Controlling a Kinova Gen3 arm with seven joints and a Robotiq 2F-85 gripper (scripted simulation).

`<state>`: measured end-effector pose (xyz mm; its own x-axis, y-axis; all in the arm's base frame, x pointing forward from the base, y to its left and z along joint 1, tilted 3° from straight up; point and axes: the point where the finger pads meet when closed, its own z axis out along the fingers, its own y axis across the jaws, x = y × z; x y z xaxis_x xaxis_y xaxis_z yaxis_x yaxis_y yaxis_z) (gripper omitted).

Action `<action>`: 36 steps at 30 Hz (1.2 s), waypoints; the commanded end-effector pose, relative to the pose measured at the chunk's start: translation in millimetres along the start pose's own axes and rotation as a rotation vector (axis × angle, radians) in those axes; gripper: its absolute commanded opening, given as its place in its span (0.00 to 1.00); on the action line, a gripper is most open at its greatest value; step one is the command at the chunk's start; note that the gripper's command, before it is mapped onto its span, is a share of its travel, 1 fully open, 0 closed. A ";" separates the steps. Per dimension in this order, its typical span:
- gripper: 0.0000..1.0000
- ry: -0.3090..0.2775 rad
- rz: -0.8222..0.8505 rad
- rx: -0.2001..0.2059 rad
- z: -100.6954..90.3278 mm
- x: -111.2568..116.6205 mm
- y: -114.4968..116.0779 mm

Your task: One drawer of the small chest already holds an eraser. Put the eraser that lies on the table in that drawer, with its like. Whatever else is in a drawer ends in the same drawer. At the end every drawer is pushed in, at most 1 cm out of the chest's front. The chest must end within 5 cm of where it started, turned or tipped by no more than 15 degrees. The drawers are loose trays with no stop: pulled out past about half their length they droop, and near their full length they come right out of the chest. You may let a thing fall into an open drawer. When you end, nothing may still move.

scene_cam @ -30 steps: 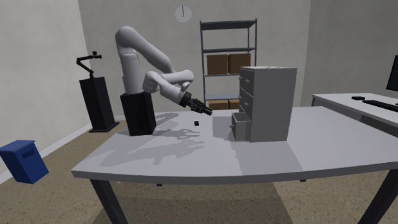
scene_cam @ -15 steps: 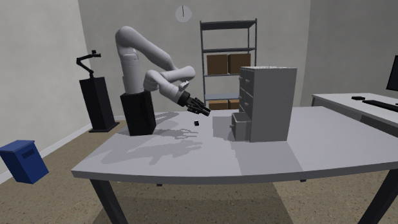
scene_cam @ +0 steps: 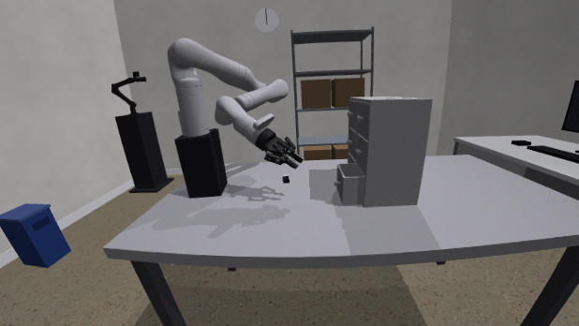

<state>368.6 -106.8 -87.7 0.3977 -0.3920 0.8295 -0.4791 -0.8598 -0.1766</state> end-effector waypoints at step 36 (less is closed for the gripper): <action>0.33 -0.009 1.226 -0.662 -51.2 26.0 -13.4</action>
<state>330.5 -94.9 -49.8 -0.4592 -0.7944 0.3975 -0.8407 0.2442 -0.4834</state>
